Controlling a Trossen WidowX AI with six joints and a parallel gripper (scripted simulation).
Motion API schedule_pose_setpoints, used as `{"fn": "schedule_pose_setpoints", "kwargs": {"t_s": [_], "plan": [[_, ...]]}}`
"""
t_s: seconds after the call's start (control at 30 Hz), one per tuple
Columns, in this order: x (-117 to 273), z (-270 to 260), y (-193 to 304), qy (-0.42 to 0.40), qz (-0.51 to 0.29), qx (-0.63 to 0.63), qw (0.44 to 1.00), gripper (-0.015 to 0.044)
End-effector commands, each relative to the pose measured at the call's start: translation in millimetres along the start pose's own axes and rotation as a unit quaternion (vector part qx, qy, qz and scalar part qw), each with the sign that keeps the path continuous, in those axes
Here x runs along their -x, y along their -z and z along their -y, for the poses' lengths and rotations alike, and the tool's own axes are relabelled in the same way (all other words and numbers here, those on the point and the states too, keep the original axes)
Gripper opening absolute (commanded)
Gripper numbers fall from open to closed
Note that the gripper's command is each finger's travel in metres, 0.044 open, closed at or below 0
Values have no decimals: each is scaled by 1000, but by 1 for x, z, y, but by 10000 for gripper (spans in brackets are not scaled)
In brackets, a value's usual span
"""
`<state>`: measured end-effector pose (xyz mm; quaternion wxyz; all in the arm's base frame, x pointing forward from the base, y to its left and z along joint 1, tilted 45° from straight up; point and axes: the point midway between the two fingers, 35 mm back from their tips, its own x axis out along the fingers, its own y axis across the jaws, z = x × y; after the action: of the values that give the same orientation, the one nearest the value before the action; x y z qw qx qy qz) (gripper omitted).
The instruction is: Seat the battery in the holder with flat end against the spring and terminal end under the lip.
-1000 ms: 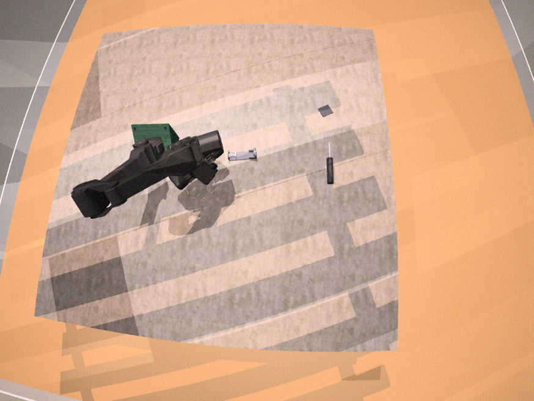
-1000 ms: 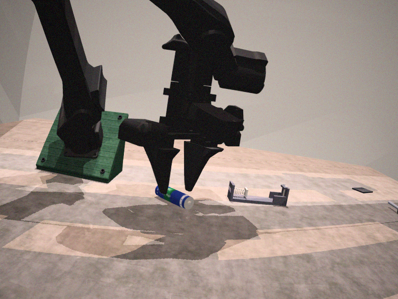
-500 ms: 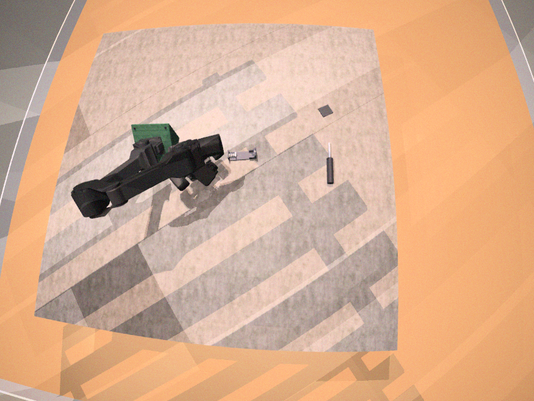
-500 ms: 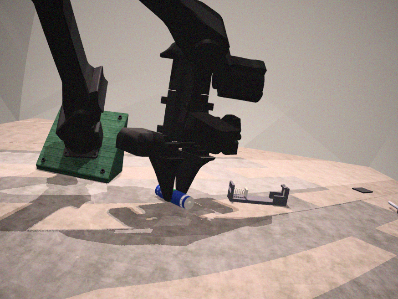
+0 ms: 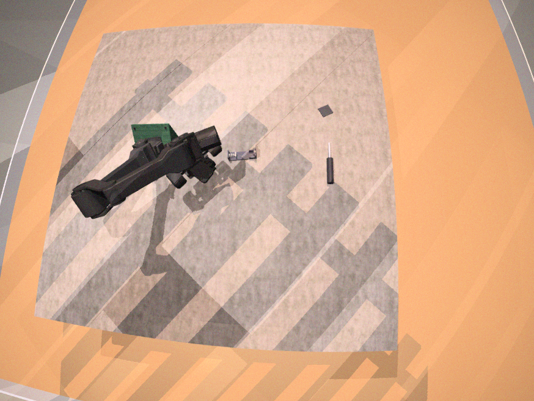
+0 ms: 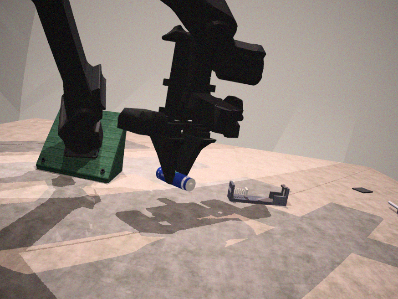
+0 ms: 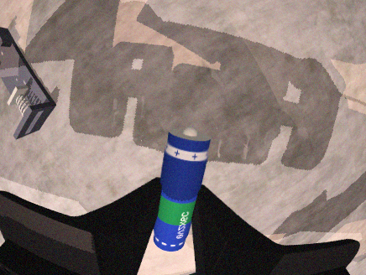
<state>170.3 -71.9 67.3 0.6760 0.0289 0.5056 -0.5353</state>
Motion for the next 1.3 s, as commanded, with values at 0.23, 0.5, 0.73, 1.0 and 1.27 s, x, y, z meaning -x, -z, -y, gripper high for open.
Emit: {"fn": "schedule_pose_setpoints", "kwargs": {"t_s": [0.23,0.5,0.73,1.0,1.27], "plan": [[27,-8,-5,-2,1,22,1000,59],[41,-51,-26,-4,1,158,987,59],[47,-89,-36,-7,1,267,964,59],[52,-132,-48,-6,3,384,923,59],[52,-145,-51,-5,4,419,908,59]]}}
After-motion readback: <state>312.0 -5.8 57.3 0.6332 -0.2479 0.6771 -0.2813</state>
